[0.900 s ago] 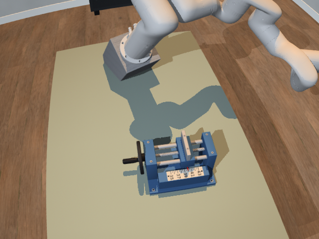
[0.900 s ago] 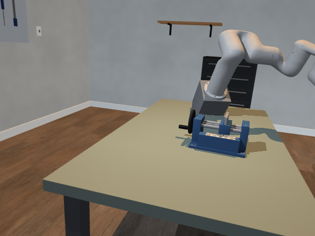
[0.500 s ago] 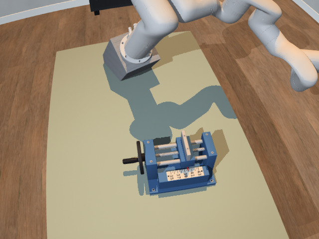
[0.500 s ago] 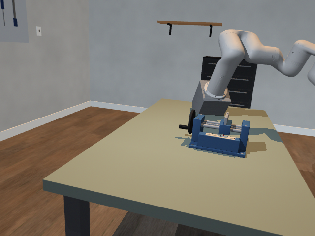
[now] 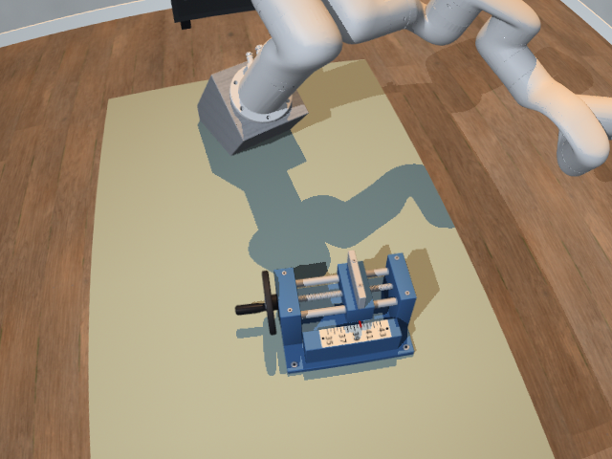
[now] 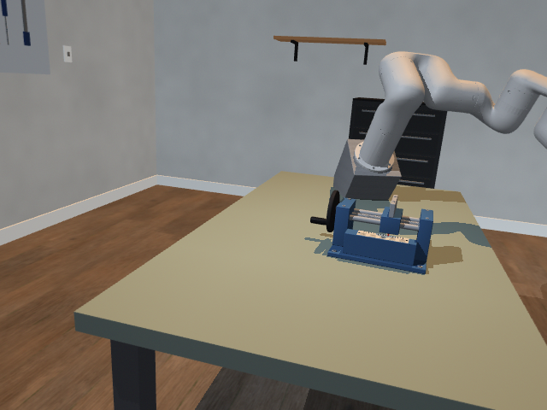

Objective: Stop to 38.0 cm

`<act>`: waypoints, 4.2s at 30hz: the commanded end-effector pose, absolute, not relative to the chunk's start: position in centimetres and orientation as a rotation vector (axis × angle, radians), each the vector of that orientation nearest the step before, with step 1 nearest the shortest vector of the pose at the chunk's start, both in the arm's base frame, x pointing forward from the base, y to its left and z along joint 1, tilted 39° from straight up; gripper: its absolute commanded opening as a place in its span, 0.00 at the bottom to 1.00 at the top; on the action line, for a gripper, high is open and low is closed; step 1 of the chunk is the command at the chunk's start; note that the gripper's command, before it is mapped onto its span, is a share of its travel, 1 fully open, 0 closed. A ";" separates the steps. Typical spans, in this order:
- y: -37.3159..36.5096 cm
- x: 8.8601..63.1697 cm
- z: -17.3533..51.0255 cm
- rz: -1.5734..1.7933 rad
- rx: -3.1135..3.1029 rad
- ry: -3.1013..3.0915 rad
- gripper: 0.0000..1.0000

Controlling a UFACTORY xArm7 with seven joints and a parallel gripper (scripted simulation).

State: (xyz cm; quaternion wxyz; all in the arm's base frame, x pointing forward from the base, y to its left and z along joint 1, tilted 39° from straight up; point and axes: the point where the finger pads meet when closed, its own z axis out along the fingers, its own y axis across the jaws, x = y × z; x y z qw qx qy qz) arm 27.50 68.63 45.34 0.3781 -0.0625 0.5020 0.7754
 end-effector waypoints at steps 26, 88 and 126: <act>67.9 24.2 49.6 1.985 -0.162 1.279 1.00; 57.2 29.1 63.5 1.235 -0.411 1.133 1.00; 48.1 34.1 67.6 0.817 -0.472 1.114 1.00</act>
